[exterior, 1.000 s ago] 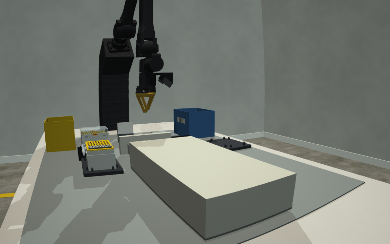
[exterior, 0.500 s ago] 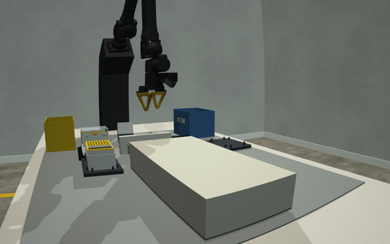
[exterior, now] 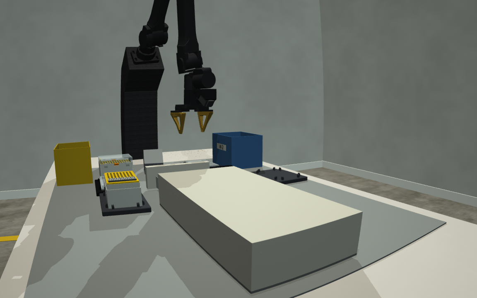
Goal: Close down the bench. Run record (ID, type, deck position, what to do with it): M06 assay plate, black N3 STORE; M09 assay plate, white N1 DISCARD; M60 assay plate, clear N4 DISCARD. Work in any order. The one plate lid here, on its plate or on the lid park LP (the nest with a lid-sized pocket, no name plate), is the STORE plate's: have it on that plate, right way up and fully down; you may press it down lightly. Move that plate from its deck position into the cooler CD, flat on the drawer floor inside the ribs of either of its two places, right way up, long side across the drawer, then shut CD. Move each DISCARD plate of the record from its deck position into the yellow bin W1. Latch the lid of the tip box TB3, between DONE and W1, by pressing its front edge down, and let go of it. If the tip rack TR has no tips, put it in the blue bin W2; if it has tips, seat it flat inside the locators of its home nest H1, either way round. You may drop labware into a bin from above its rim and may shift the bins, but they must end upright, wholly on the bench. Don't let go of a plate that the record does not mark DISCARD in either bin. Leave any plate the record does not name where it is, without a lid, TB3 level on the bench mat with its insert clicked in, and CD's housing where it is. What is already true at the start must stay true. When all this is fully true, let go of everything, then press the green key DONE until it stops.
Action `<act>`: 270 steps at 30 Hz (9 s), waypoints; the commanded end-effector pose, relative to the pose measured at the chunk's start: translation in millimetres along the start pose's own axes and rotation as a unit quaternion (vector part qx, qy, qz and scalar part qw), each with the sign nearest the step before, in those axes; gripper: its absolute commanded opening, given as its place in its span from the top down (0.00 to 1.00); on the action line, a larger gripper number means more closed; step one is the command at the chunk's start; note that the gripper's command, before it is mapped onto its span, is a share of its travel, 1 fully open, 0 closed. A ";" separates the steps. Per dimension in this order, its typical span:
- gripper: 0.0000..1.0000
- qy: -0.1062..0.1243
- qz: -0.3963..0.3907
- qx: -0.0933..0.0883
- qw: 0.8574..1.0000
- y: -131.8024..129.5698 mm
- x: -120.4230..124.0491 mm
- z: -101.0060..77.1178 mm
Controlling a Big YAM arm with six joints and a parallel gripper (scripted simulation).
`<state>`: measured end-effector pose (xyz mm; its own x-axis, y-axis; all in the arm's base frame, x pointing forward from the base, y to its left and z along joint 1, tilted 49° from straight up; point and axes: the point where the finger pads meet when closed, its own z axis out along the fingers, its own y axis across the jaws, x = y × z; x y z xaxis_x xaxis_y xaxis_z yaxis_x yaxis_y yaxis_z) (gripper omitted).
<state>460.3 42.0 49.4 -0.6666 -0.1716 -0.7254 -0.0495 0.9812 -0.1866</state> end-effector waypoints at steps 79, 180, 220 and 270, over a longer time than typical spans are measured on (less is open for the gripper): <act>0.00 -0.004 0.137 -0.003 0.991 67.6 36.3 62.0; 1.00 -0.006 0.136 -0.004 0.991 67.9 36.6 124.7; 1.00 0.004 0.137 -0.007 0.991 75.4 43.2 97.3; 1.00 0.002 0.137 -0.007 0.991 74.1 43.0 40.1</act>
<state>471.3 99.2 -24.8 -0.6512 0.1012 -0.7521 0.1271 0.9916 0.0234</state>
